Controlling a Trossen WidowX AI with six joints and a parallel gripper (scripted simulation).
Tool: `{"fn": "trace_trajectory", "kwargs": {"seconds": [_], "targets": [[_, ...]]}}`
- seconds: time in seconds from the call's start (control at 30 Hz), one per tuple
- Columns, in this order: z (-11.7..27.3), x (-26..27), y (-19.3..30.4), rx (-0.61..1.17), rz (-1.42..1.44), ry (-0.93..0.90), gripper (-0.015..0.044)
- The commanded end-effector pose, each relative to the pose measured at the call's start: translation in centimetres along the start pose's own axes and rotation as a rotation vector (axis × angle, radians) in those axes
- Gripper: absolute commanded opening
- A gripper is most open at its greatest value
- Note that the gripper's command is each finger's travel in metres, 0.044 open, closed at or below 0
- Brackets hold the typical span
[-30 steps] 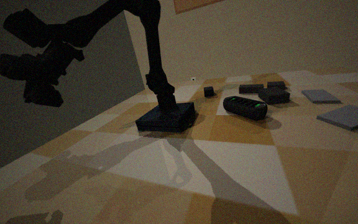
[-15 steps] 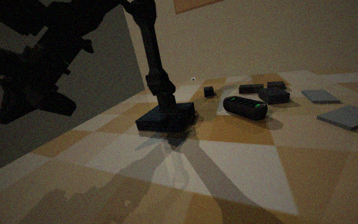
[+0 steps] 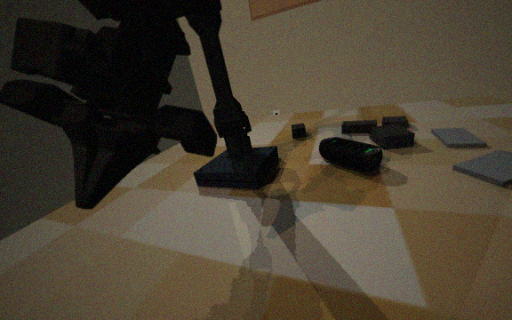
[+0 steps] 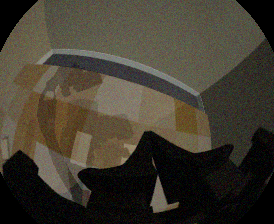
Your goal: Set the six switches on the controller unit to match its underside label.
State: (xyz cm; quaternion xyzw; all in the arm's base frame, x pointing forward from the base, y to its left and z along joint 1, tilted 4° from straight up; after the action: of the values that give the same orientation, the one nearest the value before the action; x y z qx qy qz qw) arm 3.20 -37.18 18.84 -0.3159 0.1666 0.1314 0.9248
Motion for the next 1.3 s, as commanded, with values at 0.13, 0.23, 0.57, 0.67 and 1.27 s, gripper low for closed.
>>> {"fn": "trace_trajectory", "kwargs": {"seconds": [0.13,0.23,0.57,0.67,1.27], "targets": [[1.7,9.2,-1.5,0.048,0.071,-0.18,0.0],[2.8,12.8,-1.5,0.076,0.104,-0.237,0.0],[6.2,20.6,0.1,0.125,0.263,-0.335,0.0],[7.5,23.1,0.8,0.141,0.289,-0.378,0.0],[18.3,37.0,10.7,0.327,0.514,-0.434,0.0]]}}
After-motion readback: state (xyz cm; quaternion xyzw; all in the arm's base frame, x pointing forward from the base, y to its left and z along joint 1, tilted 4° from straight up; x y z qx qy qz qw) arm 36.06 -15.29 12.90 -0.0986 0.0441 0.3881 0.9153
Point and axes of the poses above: the point midway between the two fingers, 35 mm back from their tips, its own z axis back along the fingers, its own x axis across the jaws, y = z × x, the point moved 6 cm from there along z, back along the fingers, and after that the axes turned 5 degrees about z, right-handed, at the moved point
